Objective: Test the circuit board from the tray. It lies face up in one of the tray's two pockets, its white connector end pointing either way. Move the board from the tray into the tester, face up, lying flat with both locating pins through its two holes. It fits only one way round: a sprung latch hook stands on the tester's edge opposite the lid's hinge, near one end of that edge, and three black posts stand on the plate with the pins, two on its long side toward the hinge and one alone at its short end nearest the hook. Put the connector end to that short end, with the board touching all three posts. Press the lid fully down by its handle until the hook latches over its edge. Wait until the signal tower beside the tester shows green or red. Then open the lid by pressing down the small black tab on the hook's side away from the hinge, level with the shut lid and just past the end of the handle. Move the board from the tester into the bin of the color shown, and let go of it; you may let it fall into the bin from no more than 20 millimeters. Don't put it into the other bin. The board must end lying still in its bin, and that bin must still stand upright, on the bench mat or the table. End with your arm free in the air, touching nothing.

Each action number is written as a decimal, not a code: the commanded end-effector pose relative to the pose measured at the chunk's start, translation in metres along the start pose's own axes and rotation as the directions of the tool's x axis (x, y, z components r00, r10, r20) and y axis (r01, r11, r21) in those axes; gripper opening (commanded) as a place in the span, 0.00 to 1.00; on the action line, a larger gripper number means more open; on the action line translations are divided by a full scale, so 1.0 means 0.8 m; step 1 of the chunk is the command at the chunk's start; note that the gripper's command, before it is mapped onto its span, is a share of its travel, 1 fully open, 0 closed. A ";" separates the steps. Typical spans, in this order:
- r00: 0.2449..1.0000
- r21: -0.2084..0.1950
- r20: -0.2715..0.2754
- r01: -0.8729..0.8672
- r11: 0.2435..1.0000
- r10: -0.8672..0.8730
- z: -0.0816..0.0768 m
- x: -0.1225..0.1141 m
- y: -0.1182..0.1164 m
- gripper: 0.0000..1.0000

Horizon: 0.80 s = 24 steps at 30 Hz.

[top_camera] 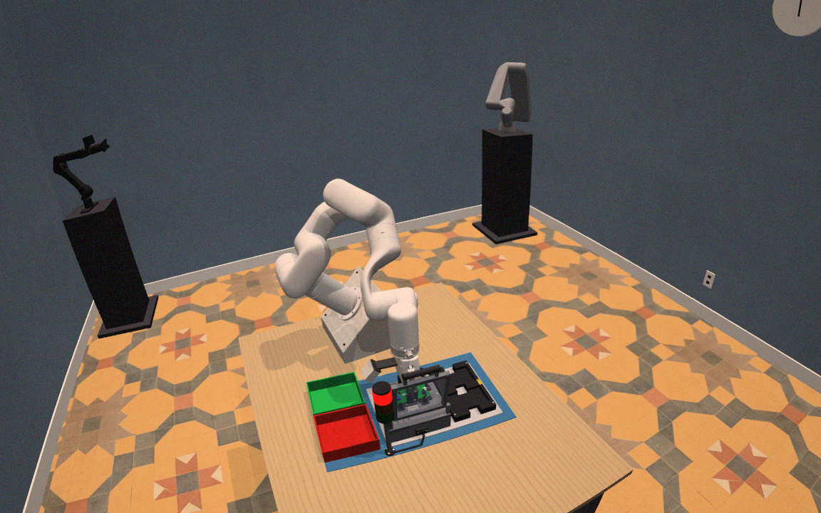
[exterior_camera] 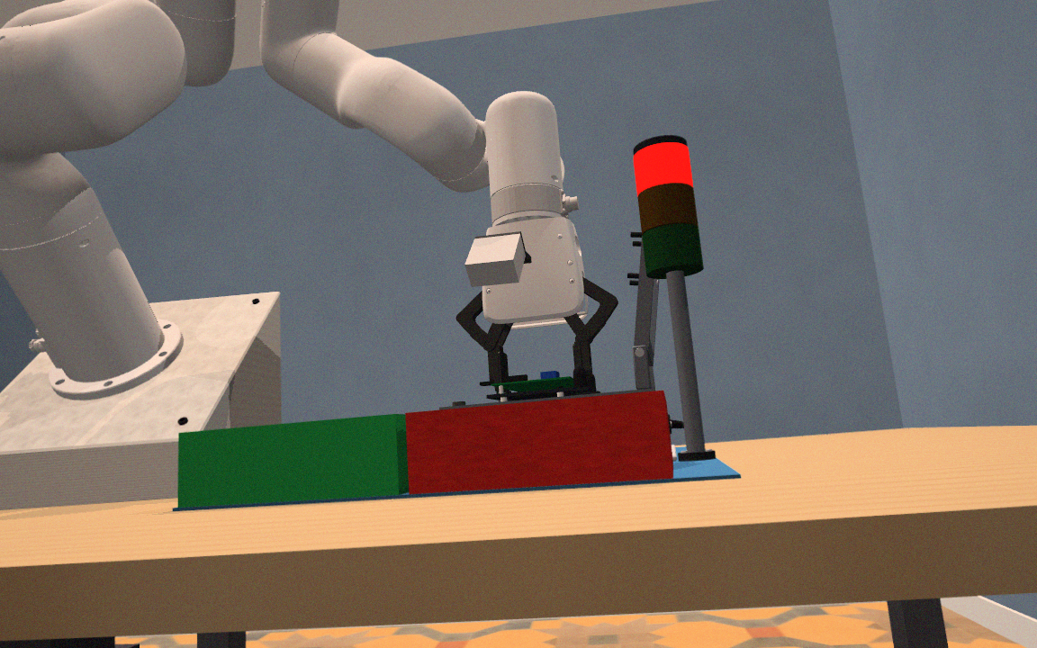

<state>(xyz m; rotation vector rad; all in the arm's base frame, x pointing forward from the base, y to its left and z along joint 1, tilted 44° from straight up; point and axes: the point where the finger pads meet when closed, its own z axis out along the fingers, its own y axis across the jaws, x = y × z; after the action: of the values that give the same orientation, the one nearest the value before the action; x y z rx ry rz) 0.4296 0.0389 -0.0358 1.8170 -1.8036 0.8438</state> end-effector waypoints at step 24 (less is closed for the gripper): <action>1.000 0.004 0.002 0.000 1.000 0.000 -0.010 -0.001 -0.002 0.79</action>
<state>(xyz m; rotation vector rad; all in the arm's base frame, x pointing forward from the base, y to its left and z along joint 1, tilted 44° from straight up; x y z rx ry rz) 0.4291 0.0423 -0.0323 1.8170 -1.8035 0.8442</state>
